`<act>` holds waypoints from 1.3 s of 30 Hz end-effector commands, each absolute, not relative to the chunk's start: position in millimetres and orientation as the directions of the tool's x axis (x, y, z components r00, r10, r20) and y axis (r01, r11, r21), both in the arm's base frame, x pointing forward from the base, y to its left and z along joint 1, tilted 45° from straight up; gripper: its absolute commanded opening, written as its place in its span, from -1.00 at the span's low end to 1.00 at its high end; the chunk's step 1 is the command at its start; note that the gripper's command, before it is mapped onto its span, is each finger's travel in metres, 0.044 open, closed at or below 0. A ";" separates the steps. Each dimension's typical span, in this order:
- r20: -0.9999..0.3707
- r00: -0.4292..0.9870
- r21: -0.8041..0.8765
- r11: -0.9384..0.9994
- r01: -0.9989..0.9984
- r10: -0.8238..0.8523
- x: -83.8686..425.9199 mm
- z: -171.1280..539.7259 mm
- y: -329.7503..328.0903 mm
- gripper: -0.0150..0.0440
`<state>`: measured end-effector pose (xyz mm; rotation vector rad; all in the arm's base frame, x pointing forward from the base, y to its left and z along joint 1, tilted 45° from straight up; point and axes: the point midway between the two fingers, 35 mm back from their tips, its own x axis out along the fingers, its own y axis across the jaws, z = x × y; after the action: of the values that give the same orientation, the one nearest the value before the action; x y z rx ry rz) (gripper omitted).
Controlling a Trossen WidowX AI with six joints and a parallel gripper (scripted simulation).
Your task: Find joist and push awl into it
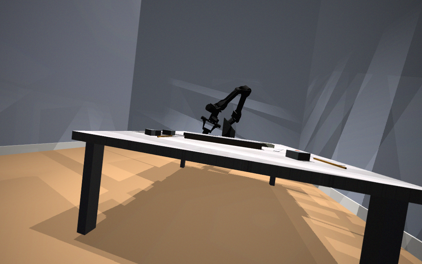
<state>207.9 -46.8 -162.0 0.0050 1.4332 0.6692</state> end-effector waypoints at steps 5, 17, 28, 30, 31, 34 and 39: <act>-0.927 0.013 0.335 0.846 -0.415 0.374 209.5 -160.5 -47.8 -0.49; -0.947 0.041 0.274 0.871 -0.408 0.317 208.6 -159.9 -46.0 -0.49; -0.961 0.071 0.217 0.891 -0.398 0.266 208.0 -158.3 -44.5 -0.49; -0.963 0.077 0.207 0.895 -0.396 0.257 207.9 -157.9 -44.3 -0.49; -0.964 0.080 0.202 0.896 -0.395 0.253 207.8 -157.7 -44.1 -0.49; -0.967 0.089 0.187 0.901 -0.391 0.239 207.7 -157.1 -43.8 -0.49; -0.970 0.099 0.168 0.907 -0.387 0.222 207.5 -156.5 -43.3 -0.49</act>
<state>205.0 -41.1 -158.7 -0.1271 1.4099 0.4813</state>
